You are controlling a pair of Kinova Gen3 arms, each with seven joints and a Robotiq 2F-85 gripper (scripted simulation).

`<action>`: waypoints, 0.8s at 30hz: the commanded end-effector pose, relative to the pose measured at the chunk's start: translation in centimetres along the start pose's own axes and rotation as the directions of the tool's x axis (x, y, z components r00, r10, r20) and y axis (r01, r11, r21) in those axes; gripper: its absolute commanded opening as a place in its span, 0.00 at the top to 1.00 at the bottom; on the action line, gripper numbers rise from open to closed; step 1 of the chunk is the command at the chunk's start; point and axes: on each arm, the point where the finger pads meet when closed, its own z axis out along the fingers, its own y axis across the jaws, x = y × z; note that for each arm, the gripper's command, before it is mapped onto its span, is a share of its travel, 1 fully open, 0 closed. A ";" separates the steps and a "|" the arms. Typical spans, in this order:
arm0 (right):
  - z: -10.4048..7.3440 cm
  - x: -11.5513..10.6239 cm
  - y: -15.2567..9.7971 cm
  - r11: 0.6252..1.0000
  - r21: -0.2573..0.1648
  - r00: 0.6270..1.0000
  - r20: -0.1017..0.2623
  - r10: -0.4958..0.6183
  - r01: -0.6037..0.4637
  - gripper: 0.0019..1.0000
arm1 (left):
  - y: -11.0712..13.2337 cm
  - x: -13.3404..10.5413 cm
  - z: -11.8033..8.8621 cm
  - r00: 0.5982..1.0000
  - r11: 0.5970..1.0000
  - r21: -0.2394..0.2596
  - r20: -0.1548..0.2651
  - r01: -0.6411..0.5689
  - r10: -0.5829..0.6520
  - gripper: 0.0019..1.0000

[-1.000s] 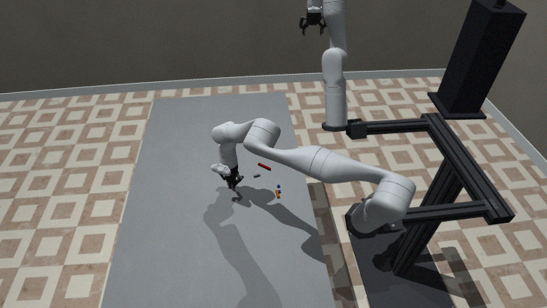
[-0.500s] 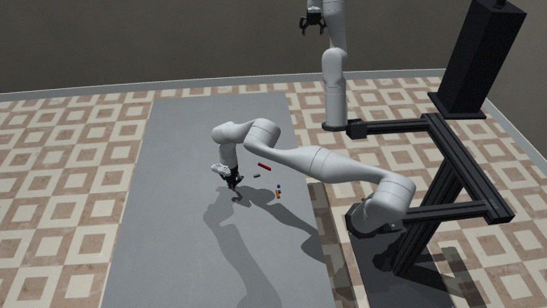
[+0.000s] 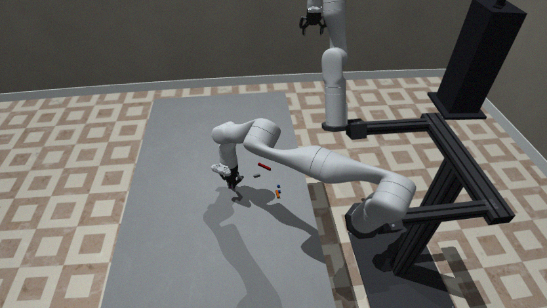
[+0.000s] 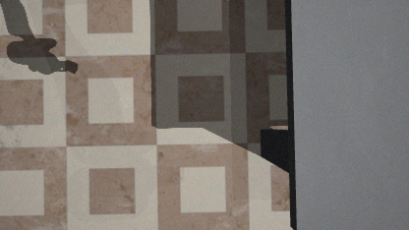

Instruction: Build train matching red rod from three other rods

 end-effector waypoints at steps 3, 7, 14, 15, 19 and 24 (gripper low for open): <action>-0.1 0.0 0.0 1.000 0.000 1.000 0.001 0.000 0.000 0.00 | 0.1 0.0 -0.1 1.000 1.000 -0.002 0.000 0.000 0.000 0.83; -0.1 0.0 0.0 1.000 0.000 1.000 0.001 0.000 0.000 0.00 | 0.1 0.0 -0.1 1.000 1.000 -0.002 0.000 0.000 0.000 0.83; -0.1 0.0 0.0 1.000 0.000 1.000 0.001 0.000 0.000 0.00 | 0.1 0.0 -0.1 1.000 1.000 -0.002 0.000 0.000 0.000 0.83; -0.1 0.0 0.0 1.000 0.000 1.000 0.001 0.000 0.000 0.00 | 0.1 0.0 -0.1 1.000 1.000 -0.002 0.000 0.000 0.000 0.83; -0.1 0.0 0.0 1.000 0.000 1.000 0.001 0.000 0.000 0.00 | 0.1 -0.1 -0.1 1.000 1.000 -0.002 0.000 0.000 0.000 0.83; -0.1 0.0 0.0 1.000 0.000 1.000 0.001 0.000 0.000 0.00 | 0.1 -0.2 -0.1 1.000 1.000 -0.002 0.000 0.000 0.000 0.83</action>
